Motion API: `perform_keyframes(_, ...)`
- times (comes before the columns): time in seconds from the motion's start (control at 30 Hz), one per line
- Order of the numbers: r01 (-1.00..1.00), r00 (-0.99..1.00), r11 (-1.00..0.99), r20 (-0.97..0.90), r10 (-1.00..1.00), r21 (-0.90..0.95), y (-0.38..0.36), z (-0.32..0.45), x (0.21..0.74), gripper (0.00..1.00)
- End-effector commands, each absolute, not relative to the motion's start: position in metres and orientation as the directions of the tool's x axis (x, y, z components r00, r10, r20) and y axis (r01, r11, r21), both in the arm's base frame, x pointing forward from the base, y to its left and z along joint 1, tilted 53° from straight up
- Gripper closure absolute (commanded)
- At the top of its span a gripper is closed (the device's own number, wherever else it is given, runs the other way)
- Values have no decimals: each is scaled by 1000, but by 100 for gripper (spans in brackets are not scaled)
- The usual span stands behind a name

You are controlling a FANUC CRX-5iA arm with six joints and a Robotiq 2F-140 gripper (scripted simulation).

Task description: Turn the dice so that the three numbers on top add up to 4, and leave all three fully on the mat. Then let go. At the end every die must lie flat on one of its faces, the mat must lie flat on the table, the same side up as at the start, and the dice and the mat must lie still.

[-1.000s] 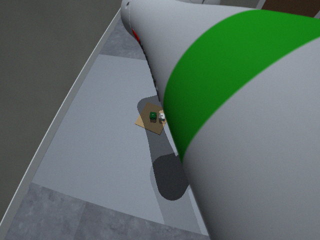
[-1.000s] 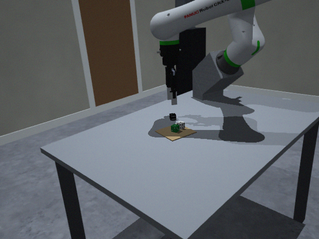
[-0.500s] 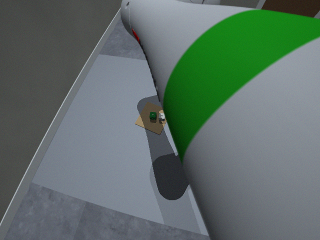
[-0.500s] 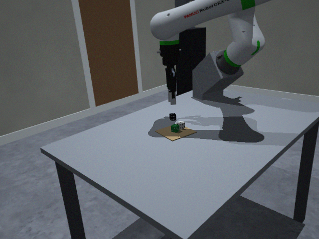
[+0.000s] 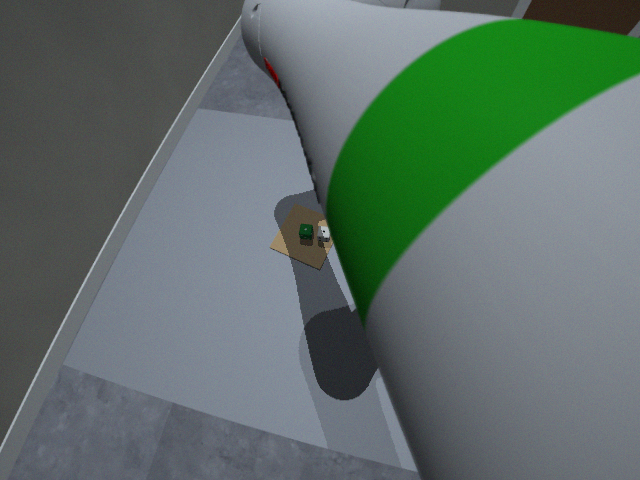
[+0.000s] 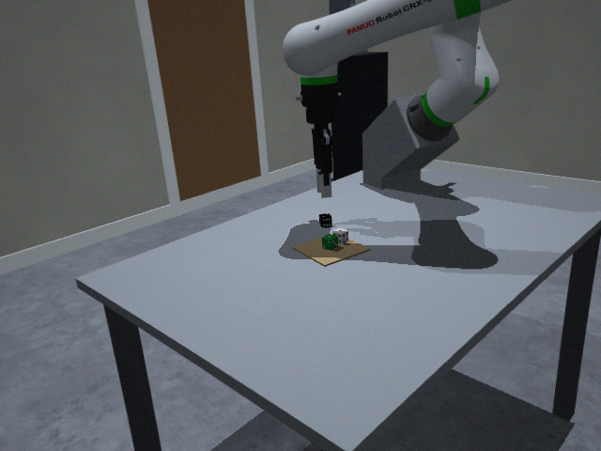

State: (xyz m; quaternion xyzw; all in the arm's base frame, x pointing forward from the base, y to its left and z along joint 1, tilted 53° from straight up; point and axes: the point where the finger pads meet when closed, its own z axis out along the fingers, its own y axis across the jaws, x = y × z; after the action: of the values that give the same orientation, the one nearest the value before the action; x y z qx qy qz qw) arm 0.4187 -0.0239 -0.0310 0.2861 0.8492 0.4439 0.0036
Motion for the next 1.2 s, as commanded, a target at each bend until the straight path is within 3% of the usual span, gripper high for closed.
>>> perform_keyframes(0.0,483,-836,442,248,489,756,-24,-31,419,72)
perform_keyframes(1.17,483,-836,442,248,489,756,2,-52,428,72)
